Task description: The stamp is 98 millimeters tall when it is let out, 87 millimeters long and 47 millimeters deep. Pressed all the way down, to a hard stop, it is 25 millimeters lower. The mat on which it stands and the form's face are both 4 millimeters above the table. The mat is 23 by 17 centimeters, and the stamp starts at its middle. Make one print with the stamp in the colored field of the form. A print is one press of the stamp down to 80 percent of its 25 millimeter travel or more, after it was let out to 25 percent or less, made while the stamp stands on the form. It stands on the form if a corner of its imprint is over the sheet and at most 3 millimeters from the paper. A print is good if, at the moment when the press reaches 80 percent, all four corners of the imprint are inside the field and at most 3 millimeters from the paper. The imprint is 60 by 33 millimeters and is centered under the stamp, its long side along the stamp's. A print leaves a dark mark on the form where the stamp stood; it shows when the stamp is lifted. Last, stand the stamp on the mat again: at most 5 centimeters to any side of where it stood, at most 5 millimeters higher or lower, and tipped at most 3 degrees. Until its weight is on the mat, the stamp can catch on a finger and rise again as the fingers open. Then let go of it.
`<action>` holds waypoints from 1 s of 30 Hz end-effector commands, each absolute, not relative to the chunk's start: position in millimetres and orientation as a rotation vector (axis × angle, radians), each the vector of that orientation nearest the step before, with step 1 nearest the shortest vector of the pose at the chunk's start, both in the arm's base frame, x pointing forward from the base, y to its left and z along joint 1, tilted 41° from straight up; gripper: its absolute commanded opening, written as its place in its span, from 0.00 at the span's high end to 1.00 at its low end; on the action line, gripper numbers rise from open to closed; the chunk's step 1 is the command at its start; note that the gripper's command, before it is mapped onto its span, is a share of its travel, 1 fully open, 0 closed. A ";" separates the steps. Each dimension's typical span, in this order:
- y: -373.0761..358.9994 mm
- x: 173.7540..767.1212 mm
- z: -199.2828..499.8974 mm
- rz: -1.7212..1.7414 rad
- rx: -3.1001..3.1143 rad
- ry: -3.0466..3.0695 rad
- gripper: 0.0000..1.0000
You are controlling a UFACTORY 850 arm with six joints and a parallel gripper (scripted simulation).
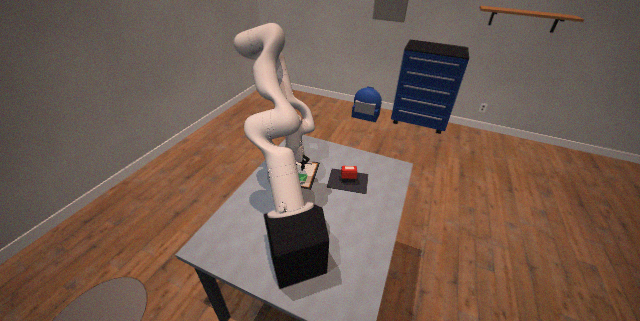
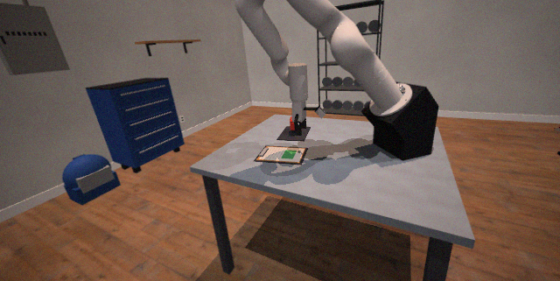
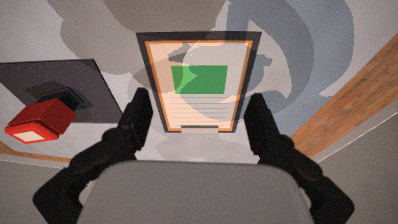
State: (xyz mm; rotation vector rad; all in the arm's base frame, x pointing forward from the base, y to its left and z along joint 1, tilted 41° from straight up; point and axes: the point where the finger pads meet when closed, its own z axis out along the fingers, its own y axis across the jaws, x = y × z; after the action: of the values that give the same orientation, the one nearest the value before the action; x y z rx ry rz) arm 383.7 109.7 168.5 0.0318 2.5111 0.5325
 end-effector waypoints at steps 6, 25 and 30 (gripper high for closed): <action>109.7 383.8 168.7 0.532 0.032 2.511 0.00; 107.9 378.1 179.8 0.433 -0.315 2.458 0.00; 102.9 367.7 196.9 0.305 -0.693 2.352 0.00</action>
State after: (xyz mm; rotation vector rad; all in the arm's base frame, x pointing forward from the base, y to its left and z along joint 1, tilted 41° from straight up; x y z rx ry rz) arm 375.4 106.5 183.9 -0.4362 2.4362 0.3961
